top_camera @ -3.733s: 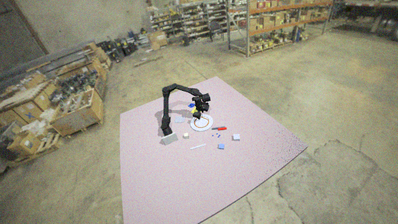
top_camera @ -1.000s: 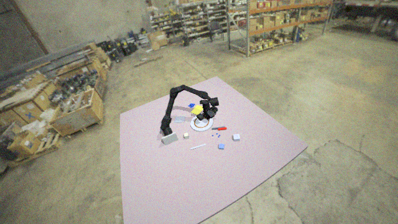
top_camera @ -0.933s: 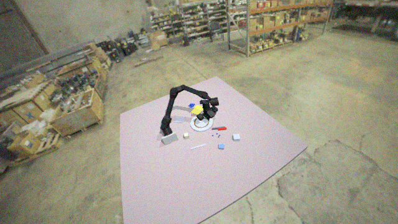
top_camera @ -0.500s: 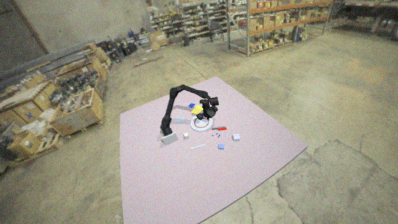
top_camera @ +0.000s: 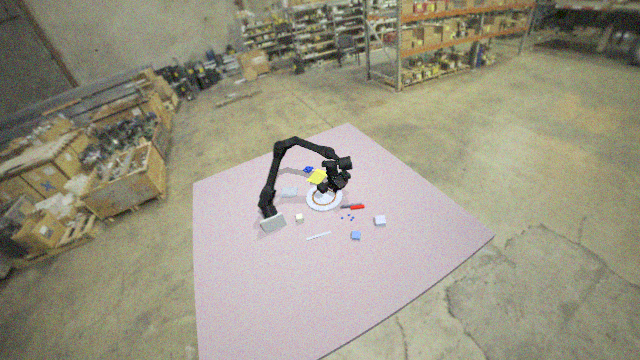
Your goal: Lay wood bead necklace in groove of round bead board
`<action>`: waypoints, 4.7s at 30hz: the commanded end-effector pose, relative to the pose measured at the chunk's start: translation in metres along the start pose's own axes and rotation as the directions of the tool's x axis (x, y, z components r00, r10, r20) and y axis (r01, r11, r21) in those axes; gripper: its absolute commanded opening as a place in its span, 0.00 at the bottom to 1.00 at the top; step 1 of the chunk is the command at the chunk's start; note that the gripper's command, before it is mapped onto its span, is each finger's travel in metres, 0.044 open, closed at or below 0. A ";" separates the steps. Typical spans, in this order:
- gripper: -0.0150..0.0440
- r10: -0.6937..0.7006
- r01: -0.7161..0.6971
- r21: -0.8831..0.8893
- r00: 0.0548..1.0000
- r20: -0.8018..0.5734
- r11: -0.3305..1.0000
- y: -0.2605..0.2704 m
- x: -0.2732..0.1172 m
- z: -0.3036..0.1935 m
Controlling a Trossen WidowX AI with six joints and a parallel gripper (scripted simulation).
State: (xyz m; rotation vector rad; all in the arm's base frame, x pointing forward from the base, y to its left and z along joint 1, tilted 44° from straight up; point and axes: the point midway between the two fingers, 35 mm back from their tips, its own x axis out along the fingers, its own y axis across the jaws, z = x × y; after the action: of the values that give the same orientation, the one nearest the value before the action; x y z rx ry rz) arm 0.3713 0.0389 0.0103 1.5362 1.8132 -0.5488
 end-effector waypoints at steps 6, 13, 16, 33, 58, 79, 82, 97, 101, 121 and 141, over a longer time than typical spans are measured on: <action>0.61 0.001 -0.001 0.000 1.000 0.000 1.000 0.000 -0.001 0.000; 0.92 0.000 0.000 0.003 1.000 -0.003 1.000 0.000 -0.005 0.000; 1.00 -0.002 0.002 0.006 1.000 -0.003 1.000 -0.001 -0.004 0.000; 0.96 -0.001 0.001 -0.008 1.000 -0.006 1.000 -0.001 -0.010 0.000; 0.46 0.005 -0.006 -0.393 1.000 -0.003 0.920 -0.005 -0.025 -0.010; 0.41 -0.002 0.001 -0.396 1.000 -0.001 0.918 -0.006 0.000 -0.011; 0.28 -0.002 0.001 -0.396 1.000 -0.001 0.918 -0.006 0.000 -0.011; 0.25 -0.002 0.001 -0.396 1.000 -0.001 0.918 -0.006 0.000 -0.011; 0.25 -0.002 0.001 -0.396 1.000 -0.001 0.918 -0.006 0.000 -0.011; 0.25 -0.002 0.001 -0.396 1.000 -0.001 0.918 -0.006 0.000 -0.011; 0.25 -0.001 -0.001 -0.392 1.000 -0.006 0.920 -0.006 -0.005 -0.011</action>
State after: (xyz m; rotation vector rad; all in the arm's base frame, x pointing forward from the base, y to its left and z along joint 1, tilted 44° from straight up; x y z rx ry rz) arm 0.3624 0.0428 0.0188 1.2623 1.7968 -0.1669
